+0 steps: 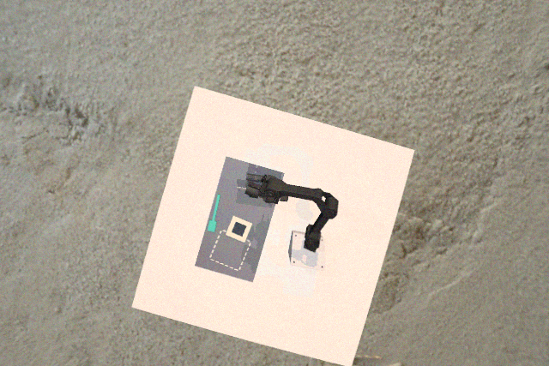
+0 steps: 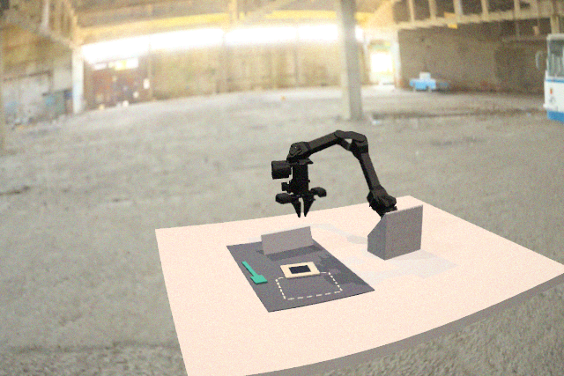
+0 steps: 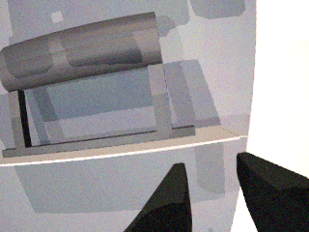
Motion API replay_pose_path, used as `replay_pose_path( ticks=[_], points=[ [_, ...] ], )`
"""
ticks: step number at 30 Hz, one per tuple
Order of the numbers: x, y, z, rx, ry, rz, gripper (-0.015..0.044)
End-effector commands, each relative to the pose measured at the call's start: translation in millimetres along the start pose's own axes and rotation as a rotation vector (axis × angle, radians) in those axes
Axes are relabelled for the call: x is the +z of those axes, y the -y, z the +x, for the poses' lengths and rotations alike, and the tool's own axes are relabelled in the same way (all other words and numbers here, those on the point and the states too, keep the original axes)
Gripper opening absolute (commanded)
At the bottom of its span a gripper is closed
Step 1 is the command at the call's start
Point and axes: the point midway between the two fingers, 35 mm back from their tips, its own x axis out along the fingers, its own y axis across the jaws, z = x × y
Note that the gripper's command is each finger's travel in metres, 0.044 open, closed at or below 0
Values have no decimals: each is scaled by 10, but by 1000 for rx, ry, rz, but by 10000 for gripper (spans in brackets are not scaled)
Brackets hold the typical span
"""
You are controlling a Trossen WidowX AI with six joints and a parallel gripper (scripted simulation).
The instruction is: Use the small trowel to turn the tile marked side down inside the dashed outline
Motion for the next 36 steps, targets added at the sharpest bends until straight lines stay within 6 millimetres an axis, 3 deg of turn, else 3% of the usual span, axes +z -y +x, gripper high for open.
replay_pose_path(
  ticks=[1, 21, 36],
  points=[
    [-2, 1, 1, 0, 0, -3, 100],
    [7, -8, 248, 3, -4, 15, 100],
    [-101, -10, 402, 3, -3, 15, 100]
  ],
)
